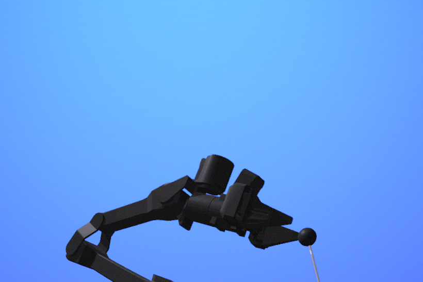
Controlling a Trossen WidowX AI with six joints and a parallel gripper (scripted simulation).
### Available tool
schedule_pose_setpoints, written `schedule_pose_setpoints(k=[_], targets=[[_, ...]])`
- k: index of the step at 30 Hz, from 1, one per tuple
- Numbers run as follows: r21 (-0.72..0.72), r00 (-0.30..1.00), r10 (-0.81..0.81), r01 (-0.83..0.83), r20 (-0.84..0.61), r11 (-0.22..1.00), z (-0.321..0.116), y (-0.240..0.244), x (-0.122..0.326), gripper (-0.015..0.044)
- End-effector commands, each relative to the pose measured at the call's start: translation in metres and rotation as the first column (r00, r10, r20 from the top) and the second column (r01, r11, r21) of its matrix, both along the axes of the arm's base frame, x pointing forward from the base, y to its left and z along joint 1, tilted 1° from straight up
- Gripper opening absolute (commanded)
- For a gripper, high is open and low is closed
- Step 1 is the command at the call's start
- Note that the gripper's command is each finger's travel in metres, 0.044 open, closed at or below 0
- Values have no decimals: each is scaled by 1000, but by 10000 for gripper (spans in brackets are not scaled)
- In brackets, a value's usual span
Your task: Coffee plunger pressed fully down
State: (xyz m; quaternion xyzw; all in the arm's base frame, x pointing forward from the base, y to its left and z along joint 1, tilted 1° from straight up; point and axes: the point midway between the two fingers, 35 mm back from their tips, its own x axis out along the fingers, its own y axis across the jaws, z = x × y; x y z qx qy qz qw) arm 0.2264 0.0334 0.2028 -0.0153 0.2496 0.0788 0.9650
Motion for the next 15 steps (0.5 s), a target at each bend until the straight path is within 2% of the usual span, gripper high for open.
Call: schedule_pose_setpoints(k=[1, 13, 15], targets=[[2, 1000, -2, 2, -7, 1000, -7, 1, 6, 440], [2, 1000, -2, 2, -6, 1000, -16, 3, 20, 440], [2, 1000, -2, 2, -6, 1000, -16, 3, 20, 387]])
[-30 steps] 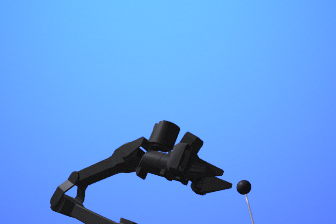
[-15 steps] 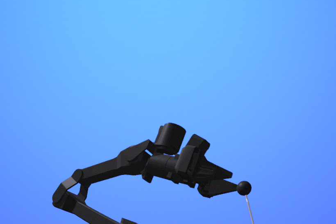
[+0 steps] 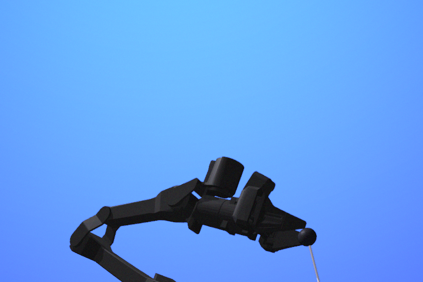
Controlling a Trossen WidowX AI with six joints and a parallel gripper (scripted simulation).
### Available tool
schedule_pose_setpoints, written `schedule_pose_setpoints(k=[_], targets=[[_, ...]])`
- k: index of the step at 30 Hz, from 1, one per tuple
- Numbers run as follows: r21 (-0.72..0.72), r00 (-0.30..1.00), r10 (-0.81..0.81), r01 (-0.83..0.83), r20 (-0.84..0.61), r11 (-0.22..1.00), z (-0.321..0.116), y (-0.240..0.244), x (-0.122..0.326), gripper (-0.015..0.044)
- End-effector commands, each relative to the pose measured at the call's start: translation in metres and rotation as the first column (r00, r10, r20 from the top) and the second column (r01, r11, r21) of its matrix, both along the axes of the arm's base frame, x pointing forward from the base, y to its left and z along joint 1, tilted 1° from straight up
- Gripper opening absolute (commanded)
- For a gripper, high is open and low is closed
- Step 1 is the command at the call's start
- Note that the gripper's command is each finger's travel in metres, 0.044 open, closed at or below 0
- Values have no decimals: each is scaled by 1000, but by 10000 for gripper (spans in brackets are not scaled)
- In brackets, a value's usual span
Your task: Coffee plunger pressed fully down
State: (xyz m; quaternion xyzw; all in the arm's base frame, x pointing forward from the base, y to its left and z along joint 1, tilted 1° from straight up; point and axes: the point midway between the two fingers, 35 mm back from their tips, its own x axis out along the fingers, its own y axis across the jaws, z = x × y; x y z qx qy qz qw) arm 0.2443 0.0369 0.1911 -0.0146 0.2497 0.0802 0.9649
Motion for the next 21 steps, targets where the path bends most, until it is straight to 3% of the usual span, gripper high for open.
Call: schedule_pose_setpoints(k=[1, 10, 21], targets=[[0, 1000, -5, 5, -6, 1000, -4, 0, 2, 361], [0, 1000, -5, 5, -6, 1000, -4, 0, 2, 125], [0, 1000, -5, 5, -6, 1000, -4, 0, 2, 123]])
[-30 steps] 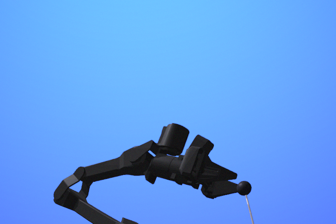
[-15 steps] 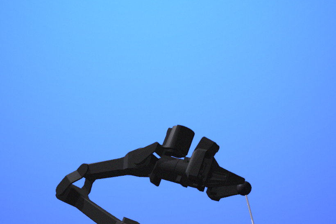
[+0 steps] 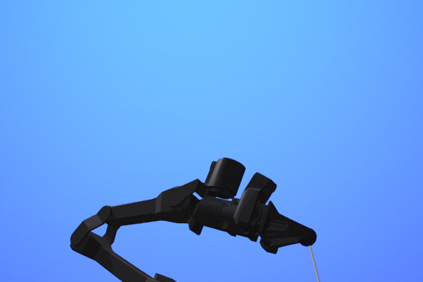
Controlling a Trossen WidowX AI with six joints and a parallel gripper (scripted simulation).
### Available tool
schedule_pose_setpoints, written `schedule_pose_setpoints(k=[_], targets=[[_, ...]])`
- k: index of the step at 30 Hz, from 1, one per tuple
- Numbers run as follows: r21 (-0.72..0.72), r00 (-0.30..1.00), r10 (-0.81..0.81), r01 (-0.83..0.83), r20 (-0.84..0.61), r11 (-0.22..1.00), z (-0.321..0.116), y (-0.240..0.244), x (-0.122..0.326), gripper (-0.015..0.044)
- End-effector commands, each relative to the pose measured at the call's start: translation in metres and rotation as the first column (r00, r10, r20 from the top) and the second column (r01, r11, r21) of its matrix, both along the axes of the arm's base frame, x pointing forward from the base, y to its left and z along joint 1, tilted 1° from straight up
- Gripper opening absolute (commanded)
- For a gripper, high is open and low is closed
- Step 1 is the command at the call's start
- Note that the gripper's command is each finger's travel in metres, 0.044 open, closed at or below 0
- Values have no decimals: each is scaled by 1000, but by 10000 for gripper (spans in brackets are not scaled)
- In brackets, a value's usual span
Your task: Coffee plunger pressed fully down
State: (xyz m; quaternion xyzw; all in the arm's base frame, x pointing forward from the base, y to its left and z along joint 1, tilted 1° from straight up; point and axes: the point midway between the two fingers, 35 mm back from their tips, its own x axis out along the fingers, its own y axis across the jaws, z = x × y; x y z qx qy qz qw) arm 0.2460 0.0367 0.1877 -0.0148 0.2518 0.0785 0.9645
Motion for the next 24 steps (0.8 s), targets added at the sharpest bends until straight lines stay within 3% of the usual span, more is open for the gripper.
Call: schedule_pose_setpoints(k=[1, 24], targets=[[2, 1000, -2, 2, -1, 1000, -1, 0, 0, 123], [2, 1000, -2, 2, -1, 1000, -37, 2, 8, 123]])
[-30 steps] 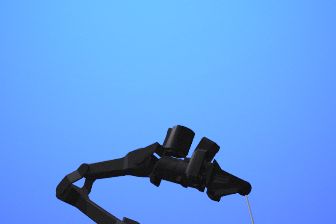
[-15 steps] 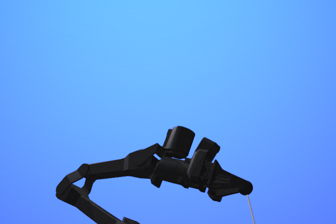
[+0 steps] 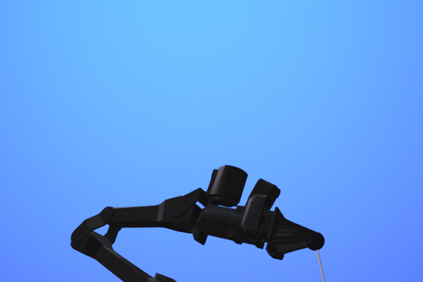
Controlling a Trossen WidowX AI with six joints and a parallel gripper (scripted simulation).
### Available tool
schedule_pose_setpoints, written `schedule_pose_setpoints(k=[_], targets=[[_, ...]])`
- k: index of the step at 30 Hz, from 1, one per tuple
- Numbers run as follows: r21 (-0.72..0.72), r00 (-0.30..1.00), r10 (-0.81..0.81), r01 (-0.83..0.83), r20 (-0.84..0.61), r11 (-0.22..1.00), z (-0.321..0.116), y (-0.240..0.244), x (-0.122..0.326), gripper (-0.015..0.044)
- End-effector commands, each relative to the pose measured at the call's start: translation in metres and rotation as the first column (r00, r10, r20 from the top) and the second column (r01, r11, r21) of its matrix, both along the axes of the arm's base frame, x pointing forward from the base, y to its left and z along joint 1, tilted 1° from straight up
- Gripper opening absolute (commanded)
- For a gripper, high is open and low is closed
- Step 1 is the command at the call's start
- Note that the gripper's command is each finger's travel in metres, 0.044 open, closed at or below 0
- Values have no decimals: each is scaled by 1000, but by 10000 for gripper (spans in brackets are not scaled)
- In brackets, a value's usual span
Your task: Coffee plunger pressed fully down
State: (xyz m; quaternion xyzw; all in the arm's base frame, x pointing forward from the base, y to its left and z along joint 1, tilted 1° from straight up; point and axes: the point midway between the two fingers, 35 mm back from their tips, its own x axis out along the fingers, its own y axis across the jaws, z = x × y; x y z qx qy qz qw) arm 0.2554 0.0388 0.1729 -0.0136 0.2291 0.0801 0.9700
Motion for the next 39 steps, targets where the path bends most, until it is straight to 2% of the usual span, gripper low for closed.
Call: schedule_pose_setpoints(k=[1, 39], targets=[[-5, 999, -4, 4, -47, 1000, -24, 0, -1, 123], [-5, 999, -4, 4, -46, 1000, -78, 4, 16, 123]])
